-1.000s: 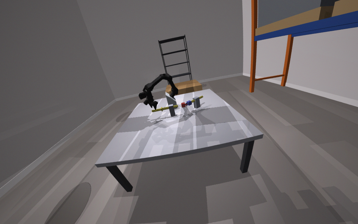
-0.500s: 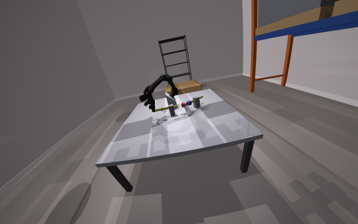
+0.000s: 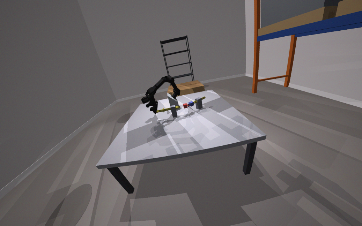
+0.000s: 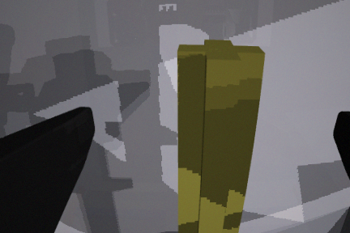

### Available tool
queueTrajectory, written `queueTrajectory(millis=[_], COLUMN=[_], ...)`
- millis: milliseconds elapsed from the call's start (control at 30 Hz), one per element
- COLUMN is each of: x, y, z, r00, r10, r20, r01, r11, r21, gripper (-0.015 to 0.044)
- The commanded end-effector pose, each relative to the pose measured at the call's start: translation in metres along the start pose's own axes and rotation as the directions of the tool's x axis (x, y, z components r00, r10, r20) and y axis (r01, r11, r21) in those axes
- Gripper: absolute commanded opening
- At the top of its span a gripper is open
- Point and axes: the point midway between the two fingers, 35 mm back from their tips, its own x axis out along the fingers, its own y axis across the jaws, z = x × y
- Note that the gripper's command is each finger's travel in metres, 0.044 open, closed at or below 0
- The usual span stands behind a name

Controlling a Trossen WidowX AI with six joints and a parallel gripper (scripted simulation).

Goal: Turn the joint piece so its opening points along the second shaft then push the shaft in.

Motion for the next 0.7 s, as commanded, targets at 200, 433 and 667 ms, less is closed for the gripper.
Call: queueTrajectory(millis=[200, 433, 667], x=[0.017, 0.027, 0.027], y=[0.001, 0.001, 0.001], z=[-0.001, -0.001, -0.001], r00=[1.000, 1.000, 1.000], r10=[0.001, 0.001, 0.001], r20=[-0.005, -0.006, -0.006], r01=[-0.001, -0.001, -0.001], r11=[1.000, 1.000, 1.000], r21=[0.008, 0.008, 0.008], gripper=[0.0440, 0.0440, 0.0282])
